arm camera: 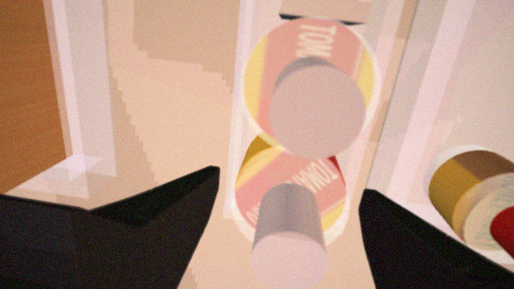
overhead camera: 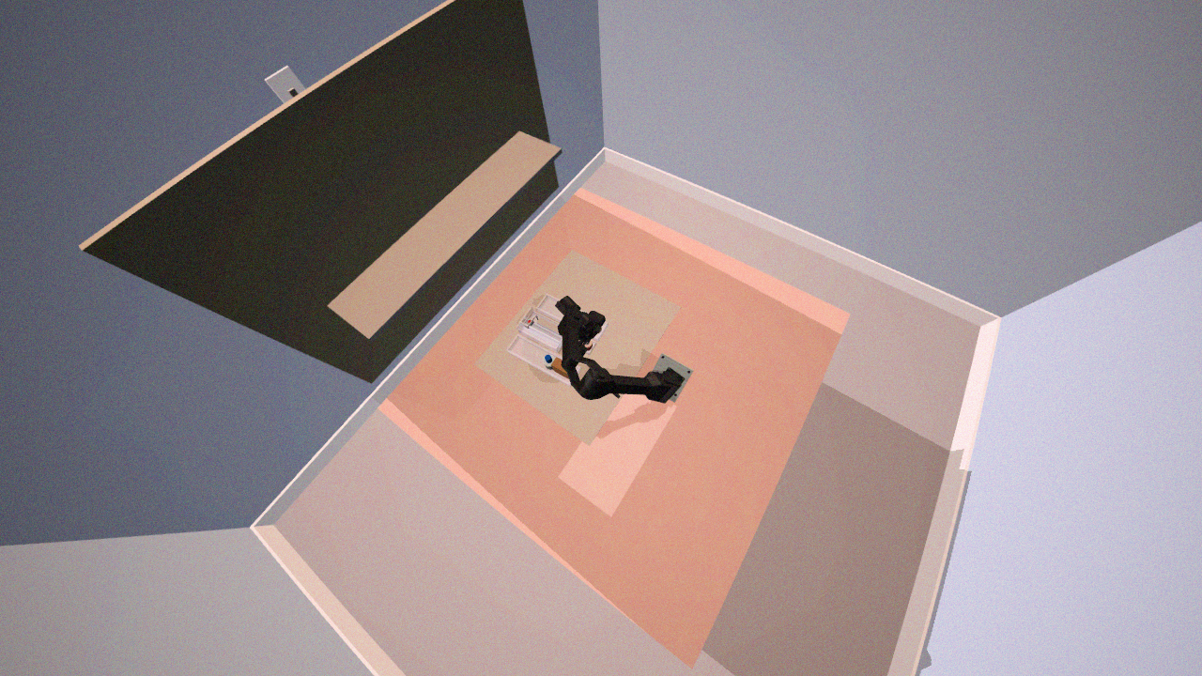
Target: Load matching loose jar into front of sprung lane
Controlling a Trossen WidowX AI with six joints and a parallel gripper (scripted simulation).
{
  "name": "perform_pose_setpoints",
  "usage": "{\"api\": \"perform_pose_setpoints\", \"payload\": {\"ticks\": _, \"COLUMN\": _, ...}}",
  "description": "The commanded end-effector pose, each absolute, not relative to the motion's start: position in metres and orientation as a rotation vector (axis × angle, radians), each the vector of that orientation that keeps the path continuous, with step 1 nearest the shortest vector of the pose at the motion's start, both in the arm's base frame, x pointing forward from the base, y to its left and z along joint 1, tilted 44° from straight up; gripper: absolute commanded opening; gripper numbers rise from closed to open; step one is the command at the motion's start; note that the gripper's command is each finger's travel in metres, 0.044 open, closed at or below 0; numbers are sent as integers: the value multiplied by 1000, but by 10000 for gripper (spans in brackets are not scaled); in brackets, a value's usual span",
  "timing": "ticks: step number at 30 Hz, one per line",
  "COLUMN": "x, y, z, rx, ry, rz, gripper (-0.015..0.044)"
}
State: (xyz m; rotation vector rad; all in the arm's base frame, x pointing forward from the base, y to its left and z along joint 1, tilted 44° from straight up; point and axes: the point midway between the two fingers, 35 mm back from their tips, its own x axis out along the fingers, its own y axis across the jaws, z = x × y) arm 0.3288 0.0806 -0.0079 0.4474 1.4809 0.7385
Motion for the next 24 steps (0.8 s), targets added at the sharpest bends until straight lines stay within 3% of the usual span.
{"api": "perform_pose_setpoints", "payload": {"ticks": 1, "x": 330, "y": 76, "z": -3, "rx": 447, "ry": 1478, "rz": 740, "gripper": 287}}
{"api": "perform_pose_setpoints", "payload": {"ticks": 11, "x": 327, "y": 66, "z": 6, "rx": 446, "ry": 1478, "rz": 740, "gripper": 287}}
{"api": "perform_pose_setpoints", "payload": {"ticks": 24, "x": 287, "y": 57, "z": 3, "rx": 446, "ry": 1481, "rz": 738, "gripper": 287}}
